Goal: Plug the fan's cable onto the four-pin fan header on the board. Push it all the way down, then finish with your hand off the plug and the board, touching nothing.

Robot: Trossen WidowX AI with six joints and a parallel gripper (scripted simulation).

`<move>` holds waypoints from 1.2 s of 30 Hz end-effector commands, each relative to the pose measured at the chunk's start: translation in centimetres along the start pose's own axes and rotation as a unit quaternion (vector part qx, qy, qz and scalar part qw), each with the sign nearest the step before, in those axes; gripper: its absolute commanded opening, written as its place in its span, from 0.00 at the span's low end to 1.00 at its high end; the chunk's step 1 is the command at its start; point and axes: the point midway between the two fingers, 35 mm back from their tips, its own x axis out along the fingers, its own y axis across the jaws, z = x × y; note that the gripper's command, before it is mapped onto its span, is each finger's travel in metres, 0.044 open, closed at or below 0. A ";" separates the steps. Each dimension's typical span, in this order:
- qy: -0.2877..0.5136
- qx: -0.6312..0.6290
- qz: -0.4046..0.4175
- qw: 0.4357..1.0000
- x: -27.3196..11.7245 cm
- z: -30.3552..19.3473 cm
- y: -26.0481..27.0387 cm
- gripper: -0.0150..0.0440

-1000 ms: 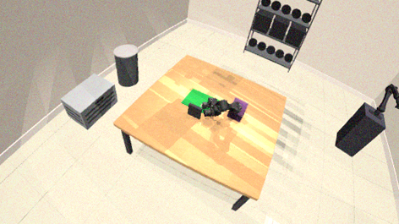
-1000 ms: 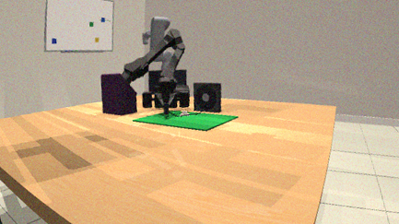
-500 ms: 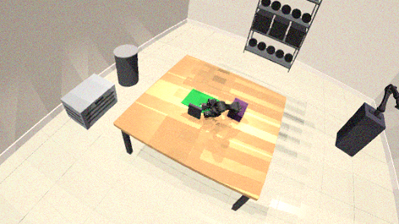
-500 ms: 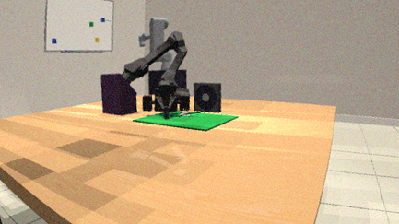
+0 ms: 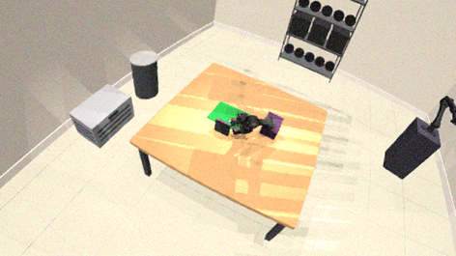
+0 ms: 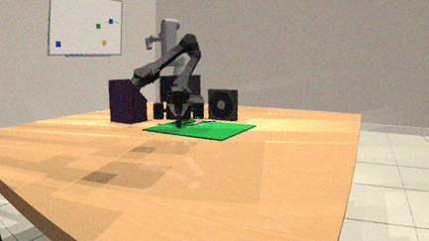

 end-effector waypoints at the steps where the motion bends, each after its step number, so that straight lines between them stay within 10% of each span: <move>1: 0.000 -0.001 0.000 1.000 0.0 0.0 0.0 0.25; 29: 0.000 -0.001 0.000 1.000 0.0 0.0 0.0 0.25; 36: 0.000 0.000 0.000 1.000 0.0 0.0 0.0 0.49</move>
